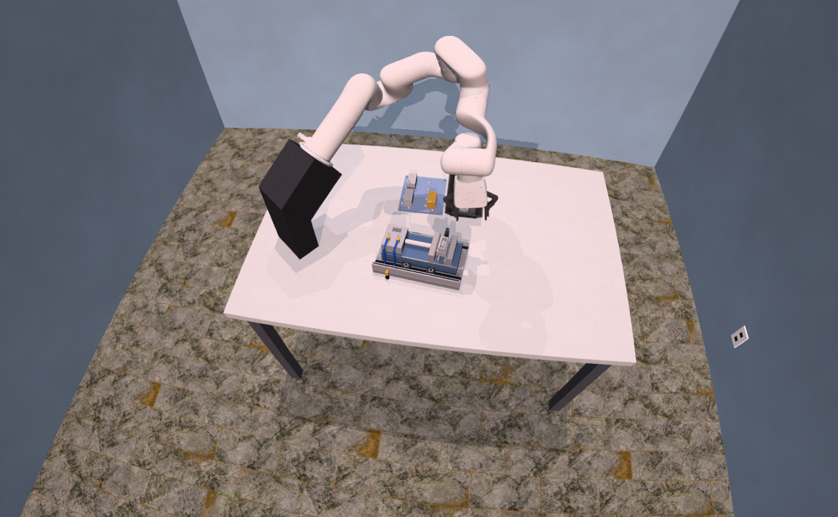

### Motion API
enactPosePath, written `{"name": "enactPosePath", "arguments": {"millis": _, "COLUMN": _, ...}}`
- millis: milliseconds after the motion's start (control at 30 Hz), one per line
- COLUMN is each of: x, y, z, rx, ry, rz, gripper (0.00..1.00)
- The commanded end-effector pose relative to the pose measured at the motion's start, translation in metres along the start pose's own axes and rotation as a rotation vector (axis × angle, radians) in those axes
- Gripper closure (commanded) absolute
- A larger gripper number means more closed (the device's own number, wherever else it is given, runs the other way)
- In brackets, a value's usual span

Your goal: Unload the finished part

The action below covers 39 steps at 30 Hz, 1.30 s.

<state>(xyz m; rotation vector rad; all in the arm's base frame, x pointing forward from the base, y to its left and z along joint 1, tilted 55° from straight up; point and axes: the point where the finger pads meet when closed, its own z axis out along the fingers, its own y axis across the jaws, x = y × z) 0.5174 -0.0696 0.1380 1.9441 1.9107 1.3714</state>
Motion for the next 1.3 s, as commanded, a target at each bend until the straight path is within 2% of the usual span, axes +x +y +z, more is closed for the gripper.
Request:
{"name": "enactPosePath", "arguments": {"millis": 0, "x": -0.029, "y": -0.030, "z": -0.003, "rx": 0.063, "ry": 0.065, "rz": 0.060, "gripper": 0.00}}
{"name": "enactPosePath", "arguments": {"millis": 300, "x": -0.058, "y": -0.079, "z": -0.012, "rx": 0.142, "ry": 0.145, "rz": 0.157, "gripper": 0.00}}
{"name": "enactPosePath", "arguments": {"millis": 633, "x": -0.060, "y": -0.083, "z": -0.013, "rx": 0.148, "ry": 0.152, "rz": 0.166, "gripper": 0.00}}
{"name": "enactPosePath", "arguments": {"millis": 667, "x": -0.060, "y": -0.083, "z": -0.013, "rx": 0.148, "ry": 0.152, "rz": 0.166, "gripper": 1.00}}
{"name": "enactPosePath", "arguments": {"millis": 1267, "x": -0.060, "y": -0.083, "z": -0.013, "rx": 0.148, "ry": 0.152, "rz": 0.166, "gripper": 1.00}}
